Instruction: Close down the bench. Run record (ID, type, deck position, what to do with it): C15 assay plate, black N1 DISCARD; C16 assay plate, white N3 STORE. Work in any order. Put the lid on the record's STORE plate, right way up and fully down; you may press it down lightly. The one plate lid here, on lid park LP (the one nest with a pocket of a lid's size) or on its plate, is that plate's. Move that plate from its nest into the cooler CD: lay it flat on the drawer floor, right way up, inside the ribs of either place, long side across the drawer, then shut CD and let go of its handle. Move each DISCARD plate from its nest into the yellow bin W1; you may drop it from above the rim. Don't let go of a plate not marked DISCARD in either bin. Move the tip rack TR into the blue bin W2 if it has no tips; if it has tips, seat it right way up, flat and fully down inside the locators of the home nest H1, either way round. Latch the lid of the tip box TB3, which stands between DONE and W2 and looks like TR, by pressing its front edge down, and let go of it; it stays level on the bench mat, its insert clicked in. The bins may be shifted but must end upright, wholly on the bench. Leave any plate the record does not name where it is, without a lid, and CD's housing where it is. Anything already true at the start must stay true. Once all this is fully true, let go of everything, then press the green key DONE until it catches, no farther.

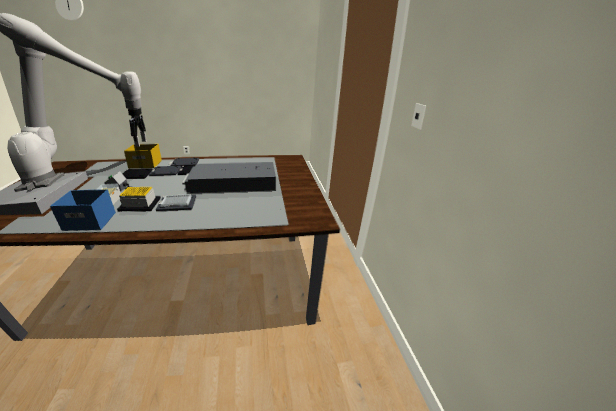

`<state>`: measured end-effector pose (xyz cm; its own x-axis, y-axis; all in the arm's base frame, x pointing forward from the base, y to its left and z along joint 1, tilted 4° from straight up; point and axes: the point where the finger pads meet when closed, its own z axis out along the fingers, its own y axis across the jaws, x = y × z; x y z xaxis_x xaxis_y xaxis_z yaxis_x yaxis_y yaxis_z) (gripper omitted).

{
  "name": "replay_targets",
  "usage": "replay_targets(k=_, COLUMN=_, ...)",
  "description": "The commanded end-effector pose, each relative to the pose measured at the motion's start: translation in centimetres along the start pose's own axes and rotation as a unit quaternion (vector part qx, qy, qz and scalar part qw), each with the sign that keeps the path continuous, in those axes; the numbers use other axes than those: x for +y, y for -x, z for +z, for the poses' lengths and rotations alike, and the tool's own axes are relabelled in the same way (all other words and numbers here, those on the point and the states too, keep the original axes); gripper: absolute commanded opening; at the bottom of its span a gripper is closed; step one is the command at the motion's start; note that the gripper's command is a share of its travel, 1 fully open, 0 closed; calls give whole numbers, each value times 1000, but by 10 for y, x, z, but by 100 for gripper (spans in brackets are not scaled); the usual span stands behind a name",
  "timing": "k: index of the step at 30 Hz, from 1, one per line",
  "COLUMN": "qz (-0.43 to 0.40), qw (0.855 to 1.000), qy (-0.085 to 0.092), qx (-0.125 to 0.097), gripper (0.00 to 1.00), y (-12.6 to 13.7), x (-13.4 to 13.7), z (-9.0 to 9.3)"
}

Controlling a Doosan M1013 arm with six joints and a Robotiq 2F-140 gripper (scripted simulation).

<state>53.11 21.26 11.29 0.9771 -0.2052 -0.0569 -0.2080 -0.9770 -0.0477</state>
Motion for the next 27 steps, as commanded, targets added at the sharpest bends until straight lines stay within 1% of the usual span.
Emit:
replay_targets(k=1, qz=0, qw=1000, qy=0, qx=0, gripper=66, y=0, x=0, z=0)
replay_targets(k=16, qz=0, qw=1000, qy=0, qx=0, gripper=66, y=0, x=0, z=0)
replay_targets(k=18, qz=21, qw=1000, qy=0, qx=0, gripper=66, y=-3, x=8, z=0)
replay_targets(k=23, qz=21, qw=1000, qy=0, qx=0, gripper=66, y=-9, x=26, z=-1)
replay_targets(k=25, qz=21, qw=1000, qy=0, qx=0, gripper=66, y=-9, x=26, z=-1)
replay_targets(k=27, qz=21, qw=1000, qy=0, qx=0, gripper=66, y=-12, x=34, z=-2)
